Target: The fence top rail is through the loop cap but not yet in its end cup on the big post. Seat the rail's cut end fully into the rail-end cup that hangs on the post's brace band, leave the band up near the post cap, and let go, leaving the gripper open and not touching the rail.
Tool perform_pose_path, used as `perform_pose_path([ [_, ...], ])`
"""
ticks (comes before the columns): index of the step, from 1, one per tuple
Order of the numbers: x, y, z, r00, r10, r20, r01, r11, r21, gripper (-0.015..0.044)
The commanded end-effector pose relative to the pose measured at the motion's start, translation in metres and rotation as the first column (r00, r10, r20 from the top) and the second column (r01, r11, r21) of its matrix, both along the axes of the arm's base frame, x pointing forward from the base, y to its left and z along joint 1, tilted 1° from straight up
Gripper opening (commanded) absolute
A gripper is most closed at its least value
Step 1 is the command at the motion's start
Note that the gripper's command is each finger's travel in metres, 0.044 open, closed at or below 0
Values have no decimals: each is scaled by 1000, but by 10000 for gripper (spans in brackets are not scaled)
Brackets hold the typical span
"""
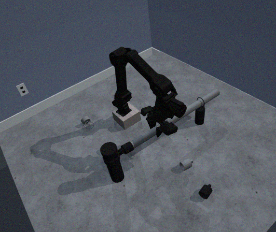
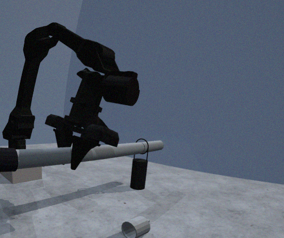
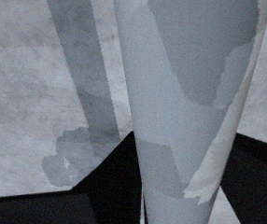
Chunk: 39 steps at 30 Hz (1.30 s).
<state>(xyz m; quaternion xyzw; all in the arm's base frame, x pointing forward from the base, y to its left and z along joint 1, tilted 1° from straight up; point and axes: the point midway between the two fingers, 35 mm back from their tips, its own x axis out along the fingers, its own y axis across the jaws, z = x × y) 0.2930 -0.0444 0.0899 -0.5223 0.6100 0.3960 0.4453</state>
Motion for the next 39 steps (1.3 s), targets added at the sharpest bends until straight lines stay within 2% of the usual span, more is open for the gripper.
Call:
perform_pose_path([
  [1,0,0,0,1000,0,0,0,1000,0,0],
  [39,-5,-29,4,1000,0,0,0,1000,-2,0],
])
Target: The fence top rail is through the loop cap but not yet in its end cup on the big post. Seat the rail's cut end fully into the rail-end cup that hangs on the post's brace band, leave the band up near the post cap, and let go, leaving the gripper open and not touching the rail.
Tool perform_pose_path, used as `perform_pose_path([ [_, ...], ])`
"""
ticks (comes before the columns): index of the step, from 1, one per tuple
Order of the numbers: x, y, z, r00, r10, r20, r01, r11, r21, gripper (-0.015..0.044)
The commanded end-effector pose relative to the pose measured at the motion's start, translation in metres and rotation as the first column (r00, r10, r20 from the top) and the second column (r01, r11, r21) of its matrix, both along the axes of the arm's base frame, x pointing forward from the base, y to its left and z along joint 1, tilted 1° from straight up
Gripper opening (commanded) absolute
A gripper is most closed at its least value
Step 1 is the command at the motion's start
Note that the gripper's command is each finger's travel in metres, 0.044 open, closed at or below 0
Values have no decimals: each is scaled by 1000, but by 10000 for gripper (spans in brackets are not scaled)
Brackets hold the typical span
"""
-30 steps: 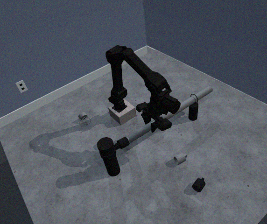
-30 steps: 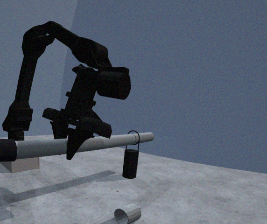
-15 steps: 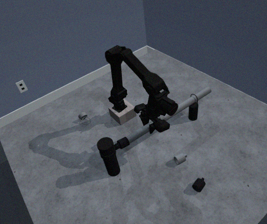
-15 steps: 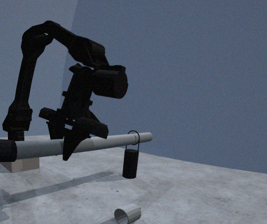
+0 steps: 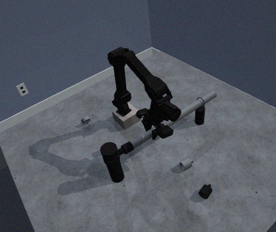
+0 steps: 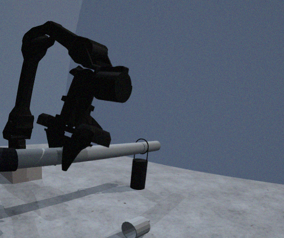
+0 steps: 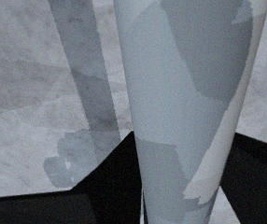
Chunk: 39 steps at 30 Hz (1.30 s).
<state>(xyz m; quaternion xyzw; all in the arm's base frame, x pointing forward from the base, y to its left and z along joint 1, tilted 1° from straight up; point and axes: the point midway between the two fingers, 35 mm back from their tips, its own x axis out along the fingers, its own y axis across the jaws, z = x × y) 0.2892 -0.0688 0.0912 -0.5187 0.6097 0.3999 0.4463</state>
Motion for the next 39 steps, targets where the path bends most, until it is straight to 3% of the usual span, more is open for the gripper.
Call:
perform_pose_path([
  [1,-1,-6,3,1000,1,5,-1,1000,-12,0],
  [15,-1,-5,1,1000,-1,0,1,1000,-1,0],
  [32,3,14,19,1000,0,0,0,1000,2,440],
  [39,5,36,39,1000,0,0,0,1000,3,440],
])
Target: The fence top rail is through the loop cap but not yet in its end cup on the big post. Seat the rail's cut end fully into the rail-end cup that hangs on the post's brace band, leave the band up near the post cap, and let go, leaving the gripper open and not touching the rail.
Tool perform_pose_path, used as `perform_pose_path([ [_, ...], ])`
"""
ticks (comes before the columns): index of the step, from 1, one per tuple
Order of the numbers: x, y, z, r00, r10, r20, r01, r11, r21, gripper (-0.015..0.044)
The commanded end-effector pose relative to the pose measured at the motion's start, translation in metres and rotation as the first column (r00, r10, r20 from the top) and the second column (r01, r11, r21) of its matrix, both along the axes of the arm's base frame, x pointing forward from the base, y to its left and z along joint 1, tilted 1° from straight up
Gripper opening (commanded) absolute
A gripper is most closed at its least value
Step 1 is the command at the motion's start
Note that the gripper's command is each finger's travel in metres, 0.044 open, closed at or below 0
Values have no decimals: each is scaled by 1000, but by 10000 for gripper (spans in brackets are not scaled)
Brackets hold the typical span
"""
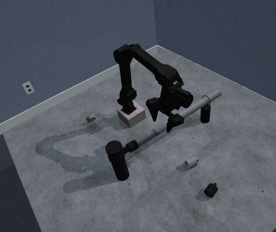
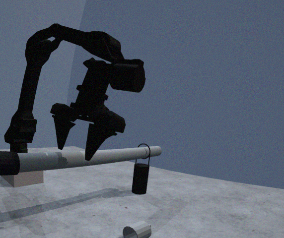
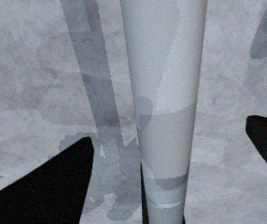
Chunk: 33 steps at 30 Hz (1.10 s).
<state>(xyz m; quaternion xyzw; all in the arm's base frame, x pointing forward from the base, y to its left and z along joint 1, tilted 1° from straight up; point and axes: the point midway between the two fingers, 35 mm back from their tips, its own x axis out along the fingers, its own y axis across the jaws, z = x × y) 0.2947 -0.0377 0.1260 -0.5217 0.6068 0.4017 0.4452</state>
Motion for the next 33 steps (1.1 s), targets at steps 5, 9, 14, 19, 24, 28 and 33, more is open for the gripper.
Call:
perform_pose_path([
  [5,0,7,25,1000,0,0,0,1000,1,440],
  [9,-2,13,47,1000,0,0,0,1000,1,440],
  [14,-2,13,47,1000,0,0,0,1000,1,440],
  [19,-2,13,47,1000,0,0,0,1000,1,440],
  [24,-2,13,47,1000,0,0,0,1000,1,440],
  [28,-2,13,47,1000,0,0,0,1000,1,440],
  [33,-2,13,47,1000,0,0,0,1000,1,440],
])
